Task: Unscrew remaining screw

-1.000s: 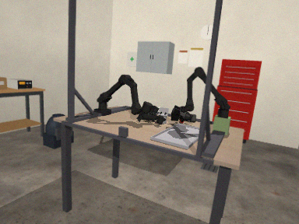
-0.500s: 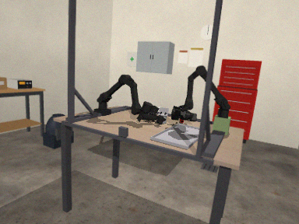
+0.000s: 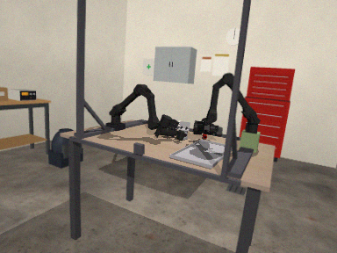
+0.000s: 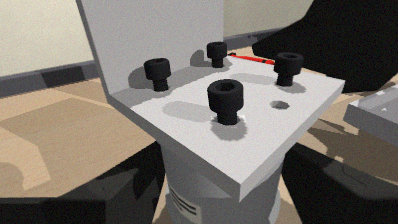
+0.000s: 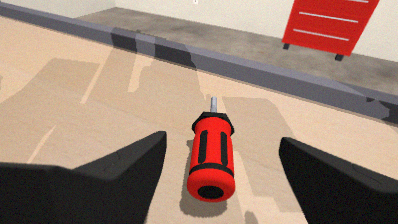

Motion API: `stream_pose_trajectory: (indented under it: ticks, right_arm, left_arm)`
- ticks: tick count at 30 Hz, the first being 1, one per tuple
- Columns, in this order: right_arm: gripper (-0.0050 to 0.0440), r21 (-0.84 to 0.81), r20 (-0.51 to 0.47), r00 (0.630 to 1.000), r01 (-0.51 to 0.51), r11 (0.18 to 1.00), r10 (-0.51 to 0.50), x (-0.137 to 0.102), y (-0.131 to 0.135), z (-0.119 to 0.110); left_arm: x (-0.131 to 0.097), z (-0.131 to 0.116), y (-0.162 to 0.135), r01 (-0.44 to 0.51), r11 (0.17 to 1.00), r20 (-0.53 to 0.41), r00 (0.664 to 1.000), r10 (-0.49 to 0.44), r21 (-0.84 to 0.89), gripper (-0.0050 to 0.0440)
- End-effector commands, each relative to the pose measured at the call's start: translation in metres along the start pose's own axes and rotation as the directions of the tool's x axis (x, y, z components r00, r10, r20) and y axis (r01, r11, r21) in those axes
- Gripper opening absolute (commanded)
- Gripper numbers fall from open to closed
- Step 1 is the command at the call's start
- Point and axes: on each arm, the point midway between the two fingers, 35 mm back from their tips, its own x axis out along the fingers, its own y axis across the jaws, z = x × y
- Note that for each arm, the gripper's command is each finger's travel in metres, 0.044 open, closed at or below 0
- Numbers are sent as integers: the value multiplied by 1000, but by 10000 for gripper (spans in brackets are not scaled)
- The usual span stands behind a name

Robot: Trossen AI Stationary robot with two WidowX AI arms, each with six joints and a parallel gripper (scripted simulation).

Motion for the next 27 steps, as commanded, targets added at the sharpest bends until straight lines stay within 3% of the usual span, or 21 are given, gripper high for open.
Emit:
stream_pose_trajectory:
  ticks: [1,24,27]
  right_arm:
    - [300,42,4,1000,-14,999,14,-11,10,9]
    - [300,25,3,1000,-6,1000,6,-19,5,10]
    - [300,32,-52,997,-47,998,49,-27,20,16]
  left_arm:
    - [2,11,-3,2,1000,13,1000,-1,-25,245]
    - [2,11,-3,2,1000,13,1000,-1,-25,245]
    - [2,11,-3,2,1000,13,1000,-1,-25,245]
